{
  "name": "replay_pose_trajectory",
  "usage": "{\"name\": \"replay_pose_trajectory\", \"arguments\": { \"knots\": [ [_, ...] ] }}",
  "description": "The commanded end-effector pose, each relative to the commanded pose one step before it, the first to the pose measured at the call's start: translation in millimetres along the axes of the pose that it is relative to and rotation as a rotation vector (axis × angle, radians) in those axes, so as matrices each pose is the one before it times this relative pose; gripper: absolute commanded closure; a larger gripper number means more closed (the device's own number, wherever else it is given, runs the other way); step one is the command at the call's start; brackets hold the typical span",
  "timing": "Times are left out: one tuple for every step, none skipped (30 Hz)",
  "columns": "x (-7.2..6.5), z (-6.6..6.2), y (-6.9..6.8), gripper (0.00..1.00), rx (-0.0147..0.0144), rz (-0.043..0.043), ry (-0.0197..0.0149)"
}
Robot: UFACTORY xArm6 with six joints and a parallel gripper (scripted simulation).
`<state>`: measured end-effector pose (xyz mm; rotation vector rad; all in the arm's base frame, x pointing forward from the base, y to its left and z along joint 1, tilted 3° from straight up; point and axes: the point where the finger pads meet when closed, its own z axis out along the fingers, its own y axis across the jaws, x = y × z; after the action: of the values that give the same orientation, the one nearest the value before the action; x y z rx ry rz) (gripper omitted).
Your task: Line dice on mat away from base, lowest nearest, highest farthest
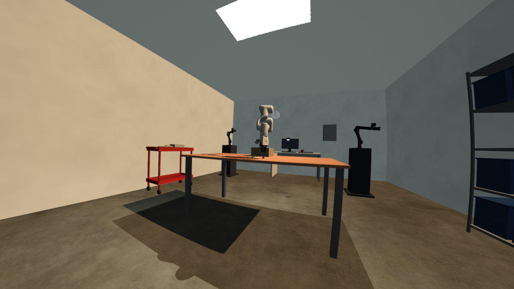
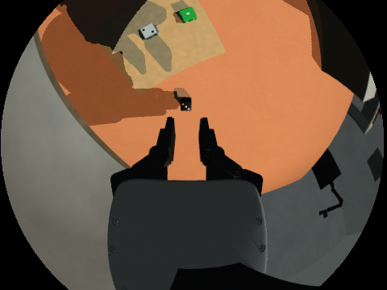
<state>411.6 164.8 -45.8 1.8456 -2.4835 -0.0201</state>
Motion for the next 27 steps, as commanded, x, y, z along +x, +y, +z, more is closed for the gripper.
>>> {"name": "replay_pose_trajectory", "arguments": {
  "knots": [
    [-1.04, 5.43, -1.42, 0.69, 0.00318, -0.00003, -0.00259],
    [0.0, 1.5, -0.02, 0.69, 0.0, 0.0, 0.0],
    [0.01, 1.54, -0.02, 0.69, 0.0, 0.0, 0.0],
    [0.0, 0.0, 0.0, 0.69, 0.0, 0.0, 0.0],
    [0.0, 0.0, 0.0, 0.69, 0.0, 0.0, 0.0],
    [0.0, 1.57, -0.03, 0.69, 0.0, 0.0, 0.0],
    [0.0, 1.59, -0.03, 0.69, 0.0, 0.0, 0.0],
    [0.01, 1.62, -0.02, 0.69, 0.0, 0.0, 0.0],
    [0.0, 1.62, -0.03, 0.69, 0.0, 0.0, 0.0],
    [0.0, 1.62, -0.03, 0.69, 0.0, 0.0, 0.0],
    [0.01, 1.63, -0.02, 0.69, 0.0, 0.0, 0.0],
    [0.0, 1.61, -0.03, 0.69, 0.0, 0.0, 0.0],
    [0.0, 1.59, -0.02, 0.69, 0.0, 0.0, 0.0],
    [0.01, 1.57, -0.02, 0.69, 0.0, 0.0, 0.0],
    [0.0, 1.53, -0.03, 0.69, 0.0, 0.0, 0.0],
    [0.0, 1.5, -0.02, 0.69, 0.0, 0.0, 0.0],
    [0.01, 1.46, -0.02, 0.69, 0.0, 0.0, 0.0],
    [0.0, 1.4, -0.02, 0.69, 0.0, 0.0, 0.0],
    [0.0, 1.35, -0.02, 0.69, 0.0, 0.0, 0.0],
    [0.0, 1.29, -0.02, 0.69, 0.0, 0.0, 0.0],
    [0.0, 0.0, 0.0, 0.69, 0.0, 0.0, 0.0],
    [0.0, 0.0, 0.0, 0.69, 0.0, 0.0, 0.0],
    [0.01, 1.23, -0.01, 0.69, 0.0, 0.0, 0.0],
    [0.0, 1.15, -0.02, 0.69, 0.0, 0.0, 0.0],
    [0.0, 1.08, -0.02, 0.69, 0.0, 0.0, 0.0],
    [0.0, 1.01, -0.01, 0.69, 0.0, 0.0, 0.0],
    [0.0, 0.93, -0.01, 0.69, 0.0, 0.0, 0.0]
  ]
}}
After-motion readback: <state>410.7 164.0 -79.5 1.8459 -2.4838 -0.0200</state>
